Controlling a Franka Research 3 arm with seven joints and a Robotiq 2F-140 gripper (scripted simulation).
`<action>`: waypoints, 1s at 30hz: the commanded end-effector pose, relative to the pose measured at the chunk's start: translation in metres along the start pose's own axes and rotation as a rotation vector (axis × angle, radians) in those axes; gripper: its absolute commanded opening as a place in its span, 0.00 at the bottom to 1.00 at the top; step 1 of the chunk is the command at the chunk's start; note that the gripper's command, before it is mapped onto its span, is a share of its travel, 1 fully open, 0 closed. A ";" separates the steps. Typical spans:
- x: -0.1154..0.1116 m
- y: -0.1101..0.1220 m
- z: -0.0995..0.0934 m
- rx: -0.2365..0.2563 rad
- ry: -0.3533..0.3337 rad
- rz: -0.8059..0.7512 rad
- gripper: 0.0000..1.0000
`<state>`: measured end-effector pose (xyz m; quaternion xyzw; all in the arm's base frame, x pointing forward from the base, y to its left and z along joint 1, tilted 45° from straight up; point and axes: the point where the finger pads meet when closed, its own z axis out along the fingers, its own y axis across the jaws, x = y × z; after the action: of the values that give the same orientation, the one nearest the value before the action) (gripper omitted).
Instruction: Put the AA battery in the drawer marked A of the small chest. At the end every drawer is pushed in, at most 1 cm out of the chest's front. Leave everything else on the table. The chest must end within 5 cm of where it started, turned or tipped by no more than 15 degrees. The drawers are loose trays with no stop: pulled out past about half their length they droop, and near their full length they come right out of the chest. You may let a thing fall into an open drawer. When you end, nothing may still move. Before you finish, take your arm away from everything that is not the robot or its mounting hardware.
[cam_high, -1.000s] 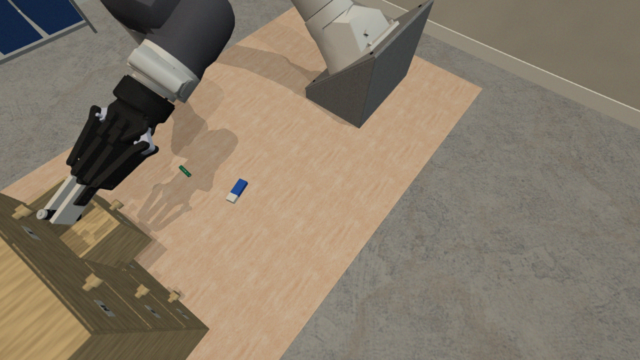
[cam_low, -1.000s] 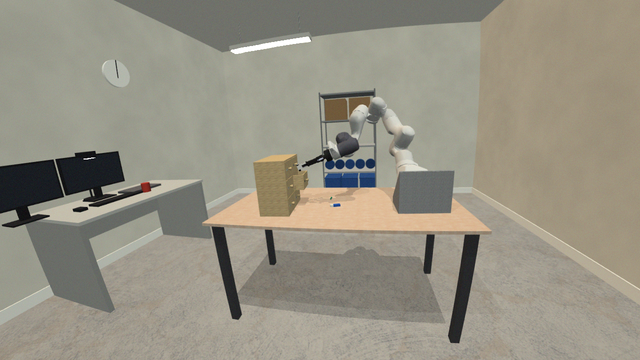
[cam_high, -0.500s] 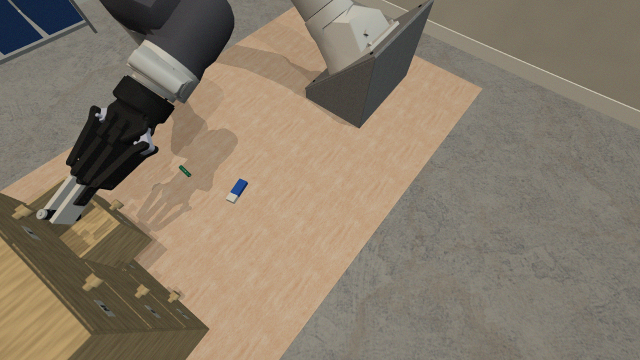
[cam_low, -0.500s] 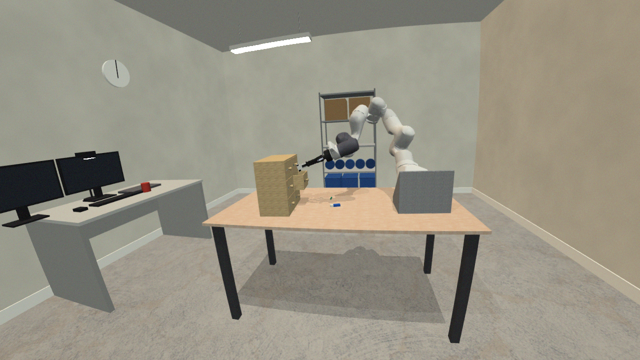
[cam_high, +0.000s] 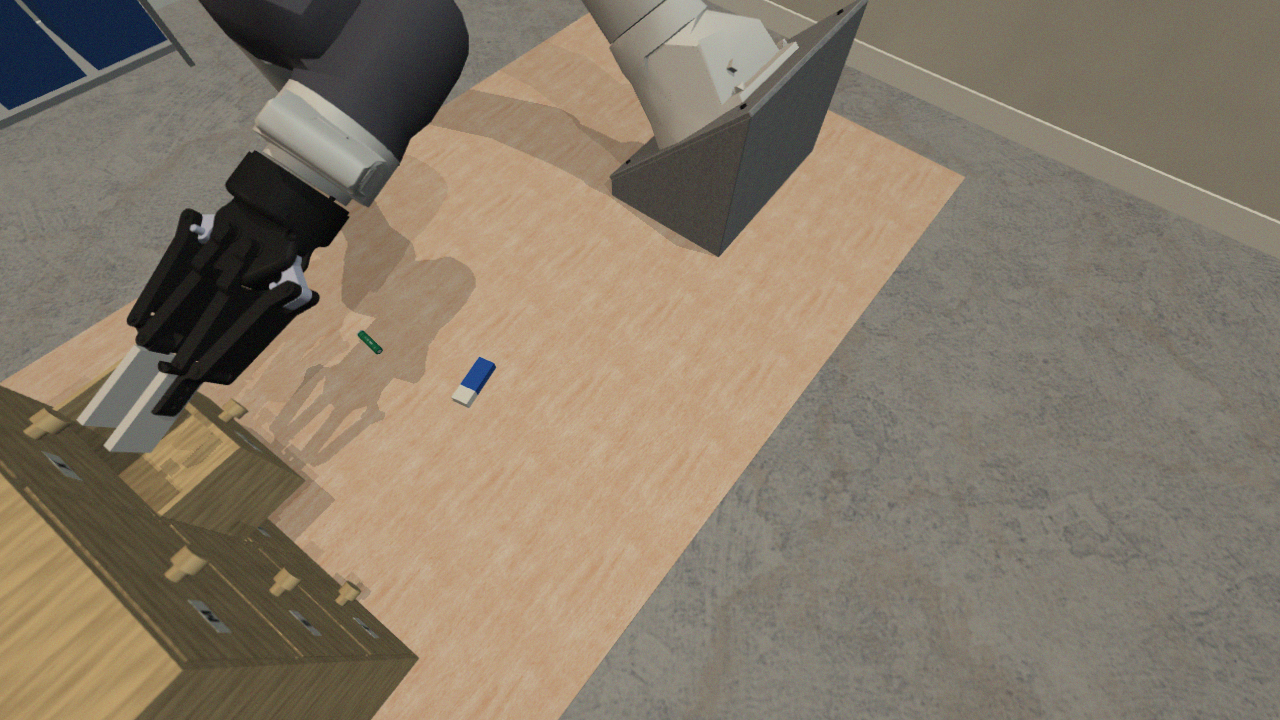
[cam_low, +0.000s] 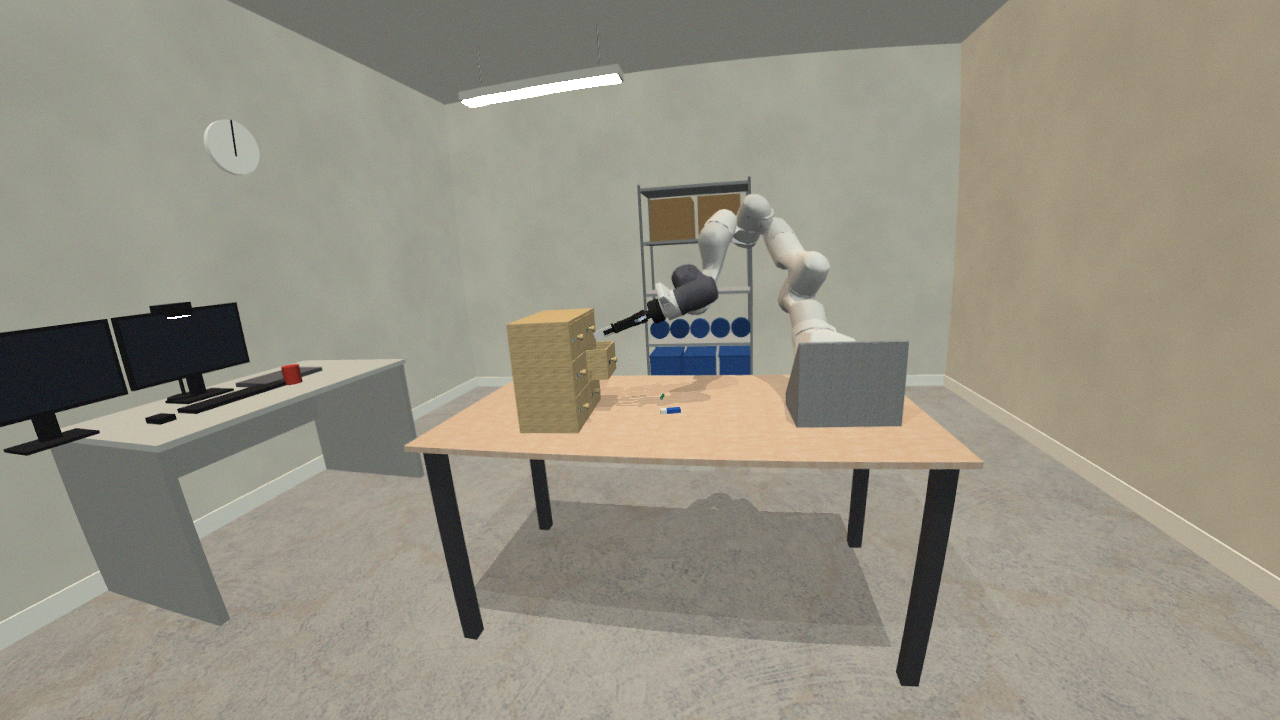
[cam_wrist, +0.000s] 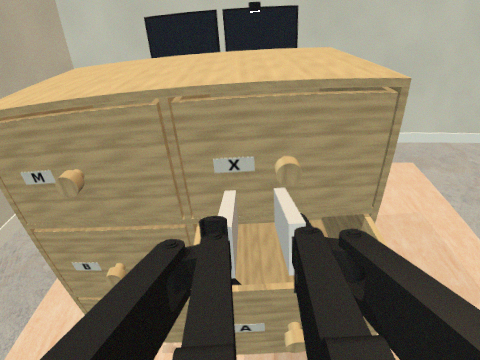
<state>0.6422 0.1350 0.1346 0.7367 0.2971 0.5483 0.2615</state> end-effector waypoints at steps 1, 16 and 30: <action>-0.002 0.001 0.001 -0.001 -0.003 -0.002 1.00; -0.002 0.001 0.001 -0.001 -0.003 -0.002 1.00; -0.011 0.001 -0.030 -0.001 -0.003 -0.002 1.00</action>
<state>0.6203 0.1271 0.1335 0.7384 0.2993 0.5440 0.2634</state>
